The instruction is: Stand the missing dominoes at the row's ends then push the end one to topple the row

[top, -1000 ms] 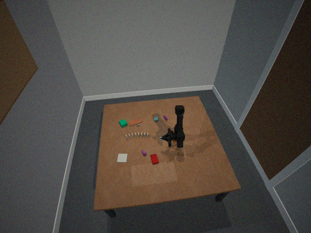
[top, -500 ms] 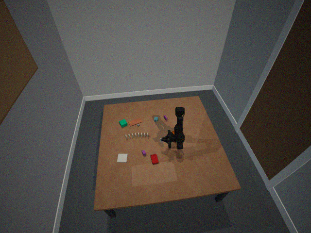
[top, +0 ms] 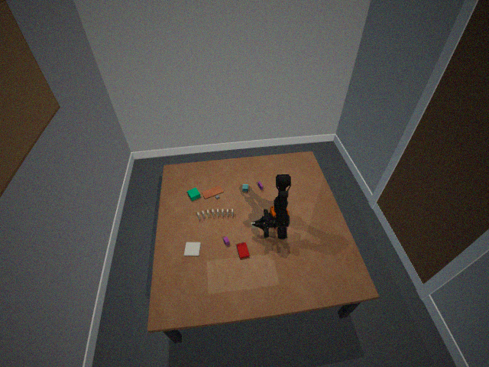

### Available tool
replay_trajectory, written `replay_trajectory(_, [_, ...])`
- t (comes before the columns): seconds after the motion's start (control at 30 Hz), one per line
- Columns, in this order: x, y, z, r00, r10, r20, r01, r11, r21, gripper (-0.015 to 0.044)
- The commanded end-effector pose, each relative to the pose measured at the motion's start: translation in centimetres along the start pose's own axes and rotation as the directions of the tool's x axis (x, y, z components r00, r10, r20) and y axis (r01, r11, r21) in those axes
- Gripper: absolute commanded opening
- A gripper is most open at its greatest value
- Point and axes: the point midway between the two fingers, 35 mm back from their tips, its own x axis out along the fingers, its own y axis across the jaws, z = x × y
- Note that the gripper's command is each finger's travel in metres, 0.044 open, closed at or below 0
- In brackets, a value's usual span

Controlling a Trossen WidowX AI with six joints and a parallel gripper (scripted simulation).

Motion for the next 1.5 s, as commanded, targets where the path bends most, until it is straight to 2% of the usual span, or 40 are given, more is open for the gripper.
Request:
replay_trajectory(0.0, [0.2,-0.3,-1.3,1.0,-0.005,-0.01,0.005,1.0,-0.024,0.0025])
replay_trajectory(0.73, [0.8,-0.4,-4.7,1.0,-0.009,-0.027,0.009,1.0,-0.03,0.0025])
replay_trajectory(1.47, [1.3,-1.2,-5.9,0.999,-0.003,-0.033,0.002,0.999,-0.037,0.0025])
